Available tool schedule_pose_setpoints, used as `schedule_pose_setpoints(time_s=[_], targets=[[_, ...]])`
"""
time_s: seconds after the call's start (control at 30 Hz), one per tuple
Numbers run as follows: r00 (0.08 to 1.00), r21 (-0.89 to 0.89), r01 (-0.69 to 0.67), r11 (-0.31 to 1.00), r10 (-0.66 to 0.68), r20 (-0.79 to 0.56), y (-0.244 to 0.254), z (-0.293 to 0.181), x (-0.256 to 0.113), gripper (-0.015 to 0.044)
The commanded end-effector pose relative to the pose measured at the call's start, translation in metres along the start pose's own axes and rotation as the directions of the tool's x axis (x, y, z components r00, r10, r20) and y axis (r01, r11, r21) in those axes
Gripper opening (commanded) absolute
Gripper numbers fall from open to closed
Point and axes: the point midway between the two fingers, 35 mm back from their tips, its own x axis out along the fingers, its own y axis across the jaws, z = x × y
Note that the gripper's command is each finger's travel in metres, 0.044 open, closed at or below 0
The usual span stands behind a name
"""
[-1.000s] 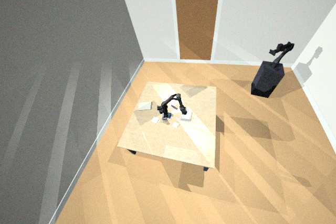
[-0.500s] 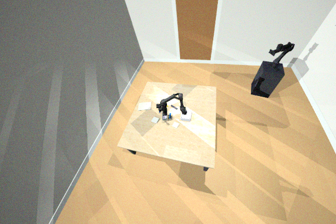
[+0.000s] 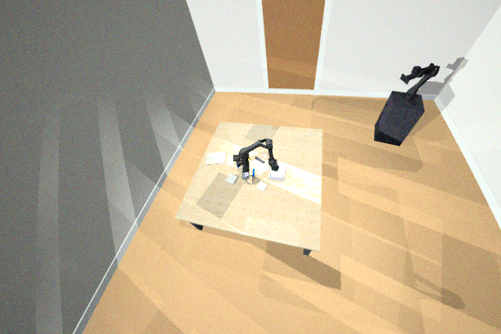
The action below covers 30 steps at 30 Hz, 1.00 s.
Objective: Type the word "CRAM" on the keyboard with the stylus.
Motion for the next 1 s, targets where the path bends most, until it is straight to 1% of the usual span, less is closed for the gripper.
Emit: schedule_pose_setpoints(time_s=[0.0, 0.03, 0.13, 0.17, 0.23, 0.3, 0.4, 0.53, 0.63, 0.73, 0.8, 0.97], targets=[[1.0, 0.0, 0.0, 1.0, 0.0, 0.0, 0.0, 0.0, 0.0, 0.0], [1.0, 0.0, 0.0, 1.0, 0.0, 0.0, 0.0, 0.0, 0.0, 0.0], [1.0, -0.012, -0.004, 1.0, 0.004, -0.001, 0.0, -0.001, 0.001, 0.0079], [1.0, -0.05, -0.017, 0.999, 0.017, -0.004, 0.0, -0.002, 0.002, 0.0105], [0.998, -0.188, -0.066, 0.98, 0.065, -0.014, -0.001, -0.008, 0.007, 0.015], [0.993, -0.337, -0.119, 0.934, 0.119, -0.021, -0.001, -0.015, 0.013, 0.015], [0.98, -0.542, -0.181, 0.82, 0.2, -0.024, -0.001, -0.024, 0.02, 0.015], [0.952, -0.771, -0.205, 0.604, 0.306, -0.013, 0.001, -0.036, 0.028, 0.015], [0.924, -0.896, -0.165, 0.413, 0.382, 0.006, 0.003, -0.044, 0.032, 0.015], [0.89, -0.974, -0.074, 0.216, 0.454, 0.033, 0.005, -0.051, 0.035, 0.015], [0.874, -0.991, -0.021, 0.135, 0.483, 0.048, 0.006, -0.054, 0.036, 0.015], [0.872, -0.992, -0.014, 0.126, 0.487, 0.049, 0.006, -0.054, 0.036, 0.015]])
